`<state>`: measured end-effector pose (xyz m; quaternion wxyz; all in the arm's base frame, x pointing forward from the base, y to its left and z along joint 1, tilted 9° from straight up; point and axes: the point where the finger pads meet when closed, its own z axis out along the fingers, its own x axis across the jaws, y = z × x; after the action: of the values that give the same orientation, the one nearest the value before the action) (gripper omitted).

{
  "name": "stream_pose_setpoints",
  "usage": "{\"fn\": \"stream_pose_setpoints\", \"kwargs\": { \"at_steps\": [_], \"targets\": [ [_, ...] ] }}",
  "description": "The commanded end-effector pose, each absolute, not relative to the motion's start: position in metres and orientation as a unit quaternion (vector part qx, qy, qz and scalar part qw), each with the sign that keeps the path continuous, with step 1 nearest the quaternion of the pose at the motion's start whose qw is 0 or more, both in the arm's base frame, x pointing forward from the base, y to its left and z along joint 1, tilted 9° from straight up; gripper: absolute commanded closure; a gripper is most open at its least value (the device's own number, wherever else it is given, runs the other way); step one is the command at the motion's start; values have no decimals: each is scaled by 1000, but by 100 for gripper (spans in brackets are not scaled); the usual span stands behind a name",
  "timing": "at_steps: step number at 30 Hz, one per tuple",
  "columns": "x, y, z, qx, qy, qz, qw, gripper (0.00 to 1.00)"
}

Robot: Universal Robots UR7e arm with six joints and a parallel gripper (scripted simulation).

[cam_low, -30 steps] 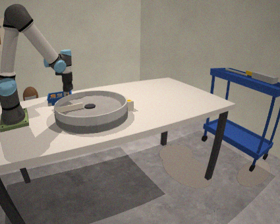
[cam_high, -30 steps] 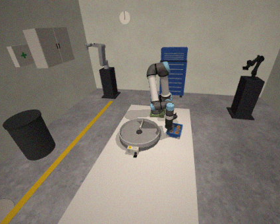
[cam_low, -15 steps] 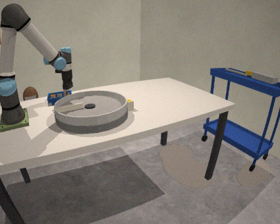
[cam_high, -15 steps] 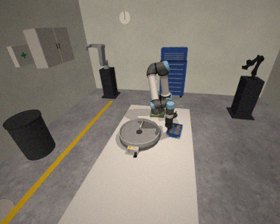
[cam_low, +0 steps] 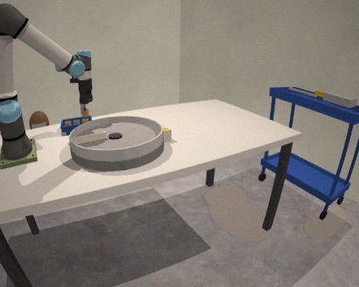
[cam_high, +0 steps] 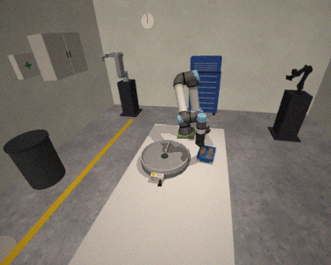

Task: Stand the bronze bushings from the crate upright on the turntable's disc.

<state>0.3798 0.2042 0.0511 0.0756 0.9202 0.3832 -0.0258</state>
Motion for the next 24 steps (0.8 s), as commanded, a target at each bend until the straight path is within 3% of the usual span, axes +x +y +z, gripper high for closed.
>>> {"fn": "stream_pose_setpoints", "kwargs": {
  "at_steps": [1,24],
  "targets": [
    [380,207,70,920,383,-26,76,100],
    [379,210,90,920,383,-26,76,100]
  ]
}}
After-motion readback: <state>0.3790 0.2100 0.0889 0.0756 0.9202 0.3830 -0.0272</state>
